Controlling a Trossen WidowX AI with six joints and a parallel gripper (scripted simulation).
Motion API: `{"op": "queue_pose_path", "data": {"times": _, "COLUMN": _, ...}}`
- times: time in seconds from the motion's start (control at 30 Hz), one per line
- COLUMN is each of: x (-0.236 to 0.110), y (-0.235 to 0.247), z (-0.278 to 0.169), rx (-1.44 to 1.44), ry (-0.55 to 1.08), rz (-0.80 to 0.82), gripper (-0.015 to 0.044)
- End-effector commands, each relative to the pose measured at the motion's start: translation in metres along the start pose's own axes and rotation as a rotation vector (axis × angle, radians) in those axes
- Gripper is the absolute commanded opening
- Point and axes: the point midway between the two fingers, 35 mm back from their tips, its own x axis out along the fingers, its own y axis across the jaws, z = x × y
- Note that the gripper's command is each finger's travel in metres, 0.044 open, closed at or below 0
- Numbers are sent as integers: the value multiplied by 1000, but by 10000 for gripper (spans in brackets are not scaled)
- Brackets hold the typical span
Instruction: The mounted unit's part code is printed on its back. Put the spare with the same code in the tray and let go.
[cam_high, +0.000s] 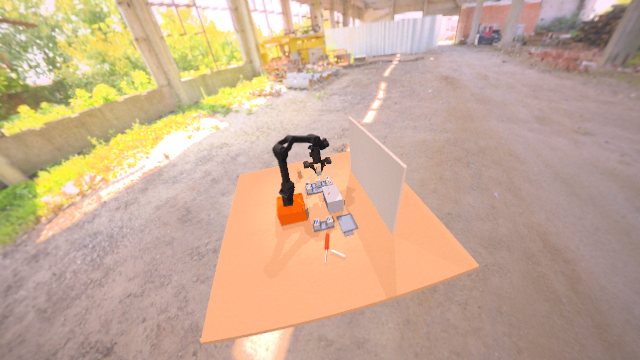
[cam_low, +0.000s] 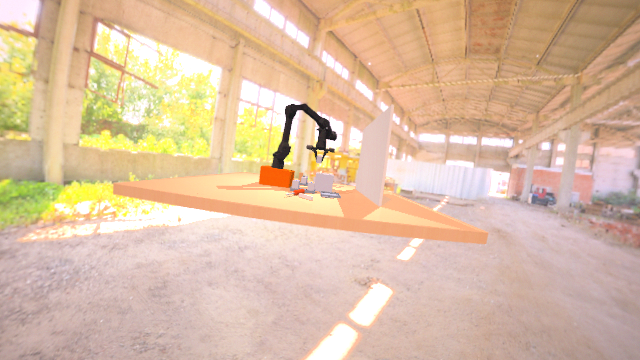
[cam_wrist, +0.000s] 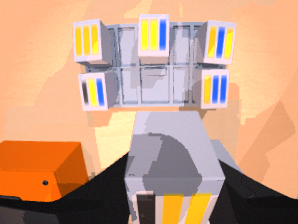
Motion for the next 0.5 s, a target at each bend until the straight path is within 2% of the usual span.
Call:
{"op": "queue_pose_path", "data": {"times": 0.0, "x": -1, "y": -9, "z": -10, "rx": 4, "ry": -4, "rz": 4, "gripper": 0}}
{"op": "queue_pose_path", "data": {"times": 0.47, "x": -3, "y": -57, "z": -63, "rx": 0, "ry": -1, "rz": 3, "gripper": 0}}
